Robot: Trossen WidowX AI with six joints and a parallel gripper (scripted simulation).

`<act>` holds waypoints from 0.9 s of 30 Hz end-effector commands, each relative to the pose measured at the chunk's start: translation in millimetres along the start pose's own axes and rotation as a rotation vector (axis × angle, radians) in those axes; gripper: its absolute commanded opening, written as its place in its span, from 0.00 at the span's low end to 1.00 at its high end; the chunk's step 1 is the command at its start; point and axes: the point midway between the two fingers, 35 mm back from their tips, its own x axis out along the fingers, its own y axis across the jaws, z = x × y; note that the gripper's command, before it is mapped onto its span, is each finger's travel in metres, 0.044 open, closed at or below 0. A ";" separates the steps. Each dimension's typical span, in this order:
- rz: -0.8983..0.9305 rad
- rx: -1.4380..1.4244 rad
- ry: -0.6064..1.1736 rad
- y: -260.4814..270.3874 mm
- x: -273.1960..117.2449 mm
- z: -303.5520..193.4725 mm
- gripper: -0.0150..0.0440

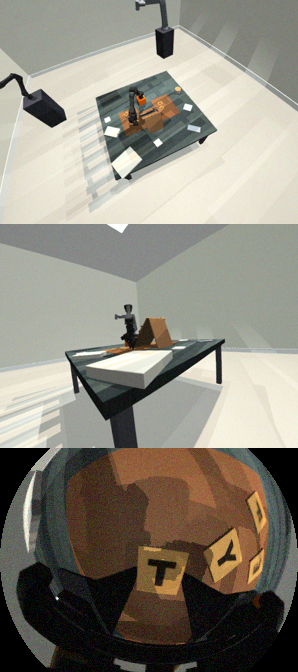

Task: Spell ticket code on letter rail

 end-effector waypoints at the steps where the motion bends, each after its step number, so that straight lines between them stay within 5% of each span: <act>1: -0.001 0.000 -0.004 0.0 -3.1 0.0 0.52; 7: -0.001 0.000 -0.004 -0.4 -5.8 -1.0 0.25; 27: -0.001 0.000 -0.003 -1.3 -15.2 -3.4 0.25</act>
